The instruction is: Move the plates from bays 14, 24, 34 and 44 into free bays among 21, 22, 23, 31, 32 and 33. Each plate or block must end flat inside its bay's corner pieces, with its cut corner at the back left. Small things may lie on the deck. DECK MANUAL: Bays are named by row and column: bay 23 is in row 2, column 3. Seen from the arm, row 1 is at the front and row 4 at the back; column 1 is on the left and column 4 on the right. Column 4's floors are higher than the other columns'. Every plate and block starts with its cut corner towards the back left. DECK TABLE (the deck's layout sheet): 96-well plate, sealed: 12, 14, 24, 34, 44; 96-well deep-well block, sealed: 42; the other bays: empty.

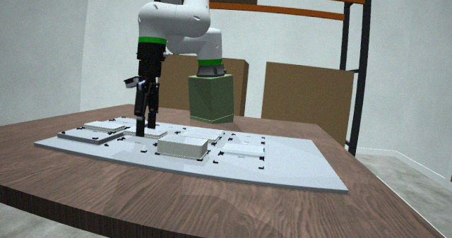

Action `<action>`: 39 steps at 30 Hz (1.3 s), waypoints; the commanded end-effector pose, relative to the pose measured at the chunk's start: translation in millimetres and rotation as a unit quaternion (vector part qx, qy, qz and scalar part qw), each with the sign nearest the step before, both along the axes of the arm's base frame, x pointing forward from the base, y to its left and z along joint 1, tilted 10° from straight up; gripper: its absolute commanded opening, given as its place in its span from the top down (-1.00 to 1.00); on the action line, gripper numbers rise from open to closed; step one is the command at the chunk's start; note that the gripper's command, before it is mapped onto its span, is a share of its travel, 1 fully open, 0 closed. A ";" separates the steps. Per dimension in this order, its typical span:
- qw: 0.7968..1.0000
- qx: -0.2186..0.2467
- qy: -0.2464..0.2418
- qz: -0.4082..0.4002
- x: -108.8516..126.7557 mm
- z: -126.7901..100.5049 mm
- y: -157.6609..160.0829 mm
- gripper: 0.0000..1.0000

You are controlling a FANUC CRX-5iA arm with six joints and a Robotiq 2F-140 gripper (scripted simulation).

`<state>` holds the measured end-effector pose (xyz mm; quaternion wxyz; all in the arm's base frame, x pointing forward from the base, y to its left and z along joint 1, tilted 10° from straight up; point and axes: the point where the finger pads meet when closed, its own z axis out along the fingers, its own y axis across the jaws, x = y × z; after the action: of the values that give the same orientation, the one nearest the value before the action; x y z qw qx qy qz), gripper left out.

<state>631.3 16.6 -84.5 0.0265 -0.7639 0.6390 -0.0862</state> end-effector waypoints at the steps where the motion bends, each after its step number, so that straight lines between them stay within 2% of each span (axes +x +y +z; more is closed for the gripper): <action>1: 1.000 0.000 -0.001 0.000 0.7 0.9 0.1 0.80; 39: 1.000 0.000 -0.001 0.000 1.2 -2.6 -0.2 0.80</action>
<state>631.7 16.3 -87.1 0.0265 -0.7639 0.6390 -0.0862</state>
